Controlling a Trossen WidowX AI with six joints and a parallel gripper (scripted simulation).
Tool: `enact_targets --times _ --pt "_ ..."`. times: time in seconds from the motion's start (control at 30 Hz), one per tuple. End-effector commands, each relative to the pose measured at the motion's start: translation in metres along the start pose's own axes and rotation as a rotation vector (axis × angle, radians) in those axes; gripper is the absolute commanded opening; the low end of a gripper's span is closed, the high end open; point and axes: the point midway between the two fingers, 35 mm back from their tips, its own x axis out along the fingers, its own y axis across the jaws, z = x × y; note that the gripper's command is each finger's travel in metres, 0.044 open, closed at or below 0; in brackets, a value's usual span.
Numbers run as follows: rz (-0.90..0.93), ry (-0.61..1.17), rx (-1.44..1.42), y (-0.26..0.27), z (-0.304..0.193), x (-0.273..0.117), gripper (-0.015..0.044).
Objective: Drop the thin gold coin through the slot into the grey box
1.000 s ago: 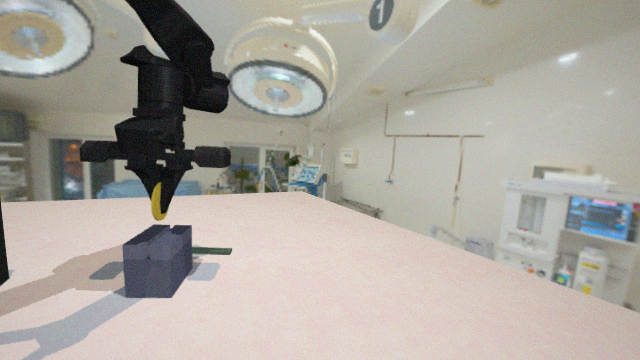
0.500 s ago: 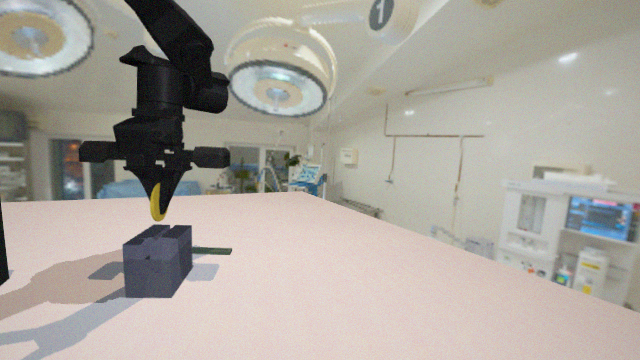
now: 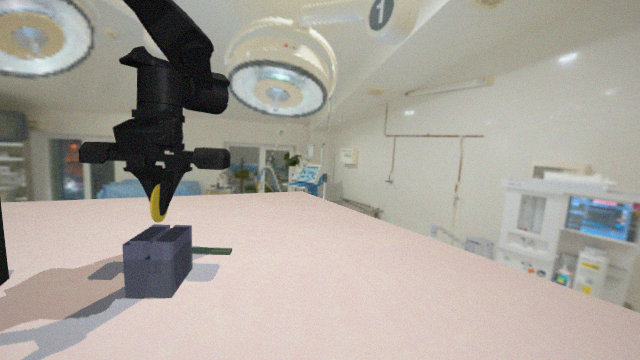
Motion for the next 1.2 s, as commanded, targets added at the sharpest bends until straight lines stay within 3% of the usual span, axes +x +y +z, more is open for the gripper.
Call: enact_targets --times 0.0,0.87,1.07,1.17 --pt "0.001 -0.001 -0.004 0.001 0.001 0.003 0.0" --pt "0.002 -0.002 -0.005 0.001 0.001 0.017 0.0" --pt "-0.001 0.001 -0.003 0.0 0.001 0.015 0.0157" --pt "-0.001 0.001 -0.003 0.0 0.001 0.015 0.0161"
